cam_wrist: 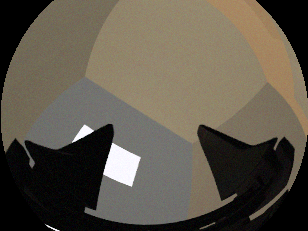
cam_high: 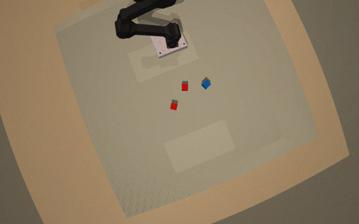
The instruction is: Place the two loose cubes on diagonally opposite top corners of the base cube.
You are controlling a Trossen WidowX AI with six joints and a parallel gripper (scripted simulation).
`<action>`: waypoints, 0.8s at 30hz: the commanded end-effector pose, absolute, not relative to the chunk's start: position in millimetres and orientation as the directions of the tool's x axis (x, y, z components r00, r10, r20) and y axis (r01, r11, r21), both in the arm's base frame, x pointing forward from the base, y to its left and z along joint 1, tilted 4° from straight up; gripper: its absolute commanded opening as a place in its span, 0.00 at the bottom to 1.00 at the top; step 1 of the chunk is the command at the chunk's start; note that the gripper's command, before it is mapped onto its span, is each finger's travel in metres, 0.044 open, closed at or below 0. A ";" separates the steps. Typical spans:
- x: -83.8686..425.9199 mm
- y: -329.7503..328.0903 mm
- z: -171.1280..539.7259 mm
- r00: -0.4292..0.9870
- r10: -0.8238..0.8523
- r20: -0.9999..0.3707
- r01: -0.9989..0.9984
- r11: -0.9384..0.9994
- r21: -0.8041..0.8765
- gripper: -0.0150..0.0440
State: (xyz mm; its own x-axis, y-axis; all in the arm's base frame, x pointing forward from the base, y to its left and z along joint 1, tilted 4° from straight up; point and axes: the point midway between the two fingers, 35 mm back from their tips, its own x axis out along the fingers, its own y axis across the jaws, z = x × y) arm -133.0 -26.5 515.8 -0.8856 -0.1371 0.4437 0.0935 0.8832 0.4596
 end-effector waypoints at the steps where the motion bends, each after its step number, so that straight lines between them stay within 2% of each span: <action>1: -133.0 -25.2 516.2 -0.885 -0.134 0.446 0.095 0.886 0.455 0.89; 5: -130.1 7.2 524.7 -0.866 -0.045 0.498 0.143 0.932 0.333 0.71; 15: -93.0 130.2 539.1 -0.721 0.352 0.596 0.318 0.933 -0.166 0.70; 24: -4.5 243.9 514.5 -0.406 0.756 0.513 0.381 0.650 -0.657 0.70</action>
